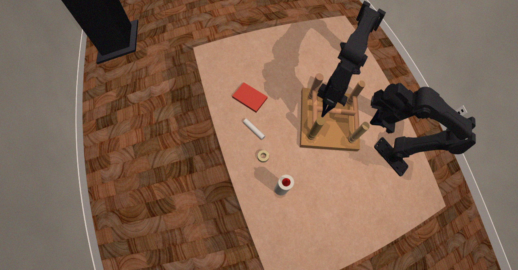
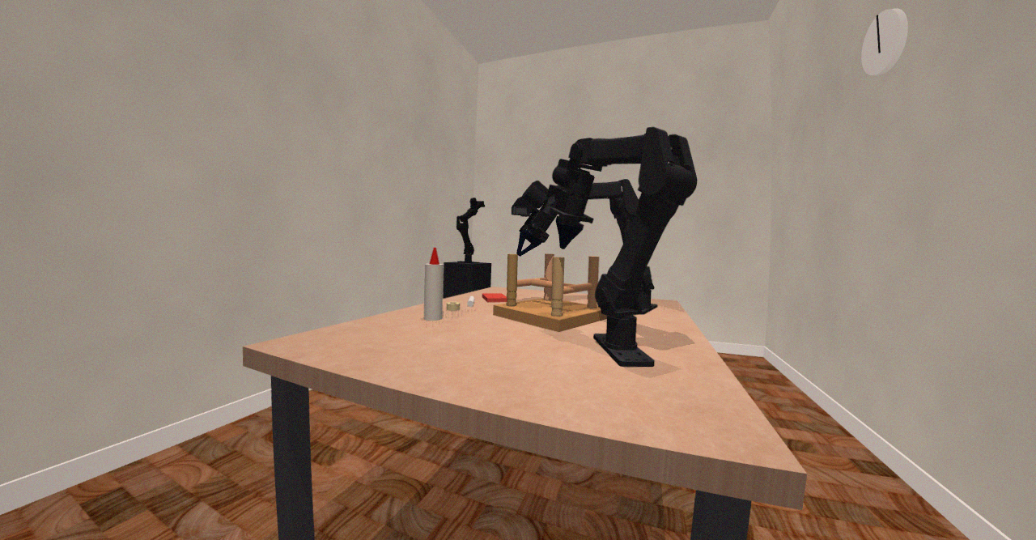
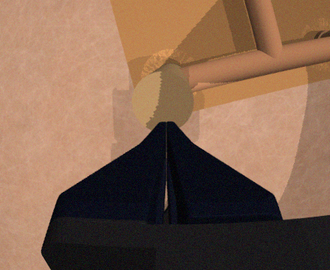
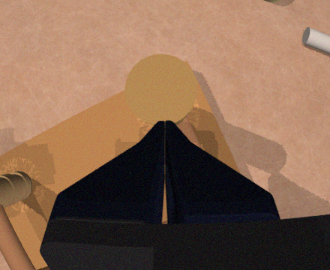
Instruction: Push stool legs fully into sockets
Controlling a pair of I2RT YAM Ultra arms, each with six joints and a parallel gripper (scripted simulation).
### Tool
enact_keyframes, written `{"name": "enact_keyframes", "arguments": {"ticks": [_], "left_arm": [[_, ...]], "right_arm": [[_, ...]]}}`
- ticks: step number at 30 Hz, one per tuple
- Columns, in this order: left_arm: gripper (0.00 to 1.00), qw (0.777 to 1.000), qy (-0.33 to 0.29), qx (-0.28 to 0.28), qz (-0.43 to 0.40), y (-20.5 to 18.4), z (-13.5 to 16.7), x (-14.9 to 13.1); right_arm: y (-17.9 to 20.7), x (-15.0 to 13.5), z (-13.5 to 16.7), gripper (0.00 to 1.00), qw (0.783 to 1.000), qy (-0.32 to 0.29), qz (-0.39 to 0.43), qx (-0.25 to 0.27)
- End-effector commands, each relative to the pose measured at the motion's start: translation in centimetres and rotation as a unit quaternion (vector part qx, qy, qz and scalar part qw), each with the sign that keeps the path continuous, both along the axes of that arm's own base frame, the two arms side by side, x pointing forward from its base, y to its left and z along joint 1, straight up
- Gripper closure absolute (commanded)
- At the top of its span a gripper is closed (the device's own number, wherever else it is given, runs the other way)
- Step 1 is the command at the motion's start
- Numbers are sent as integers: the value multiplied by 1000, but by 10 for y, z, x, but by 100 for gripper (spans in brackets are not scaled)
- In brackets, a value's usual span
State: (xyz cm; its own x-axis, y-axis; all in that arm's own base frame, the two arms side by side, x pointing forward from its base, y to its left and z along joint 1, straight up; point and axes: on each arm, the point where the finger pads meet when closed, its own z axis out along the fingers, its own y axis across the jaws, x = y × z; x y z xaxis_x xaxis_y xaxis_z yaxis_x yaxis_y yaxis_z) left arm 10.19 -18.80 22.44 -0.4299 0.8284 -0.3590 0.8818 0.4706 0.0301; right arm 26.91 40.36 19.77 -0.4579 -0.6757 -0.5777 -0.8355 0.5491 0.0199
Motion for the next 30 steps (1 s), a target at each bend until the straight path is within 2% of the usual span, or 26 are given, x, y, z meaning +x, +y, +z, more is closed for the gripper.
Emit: {"name": "enact_keyframes", "arguments": {"ticks": [1, 5, 7, 13, 17, 18, 23, 25, 29, 30], "left_arm": [[100, 1000, 0, 3, -2, 3, 19, -4], [100, 1000, 0, 4, 0, 6, 34, -5], [100, 1000, -8, -15, 3, 3, 32, -2], [100, 1000, -8, -14, 1, 6, 25, -4], [100, 999, -15, -28, -1, 2, 40, -4], [100, 999, -15, -28, -1, 2, 40, -4], [100, 999, -15, -28, -1, 2, 40, -4], [100, 999, -15, -28, -1, 2, 40, -4], [100, 999, -15, -28, -1, 2, 40, -4], [100, 999, -15, -28, -1, 2, 40, -4]], "right_arm": [[16, 2, 23, 100, 999, -18, 9, 33], [16, 2, 23, 100, 999, -18, 9, 33], [16, 2, 23, 100, 999, -18, 9, 33], [16, 2, 23, 100, 999, -18, 9, 33], [16, 2, 23, 100, 999, -18, 9, 33], [3, -5, 38, 100, 999, -17, 8, 31], [-3, -3, 43, 100, 999, -18, 4, 30], [5, 3, 49, 100, 998, -31, 2, 48], [1, 1, 42, 100, 999, -25, 2, 37], [2, 3, 52, 100, 998, -32, 1, 48]]}}
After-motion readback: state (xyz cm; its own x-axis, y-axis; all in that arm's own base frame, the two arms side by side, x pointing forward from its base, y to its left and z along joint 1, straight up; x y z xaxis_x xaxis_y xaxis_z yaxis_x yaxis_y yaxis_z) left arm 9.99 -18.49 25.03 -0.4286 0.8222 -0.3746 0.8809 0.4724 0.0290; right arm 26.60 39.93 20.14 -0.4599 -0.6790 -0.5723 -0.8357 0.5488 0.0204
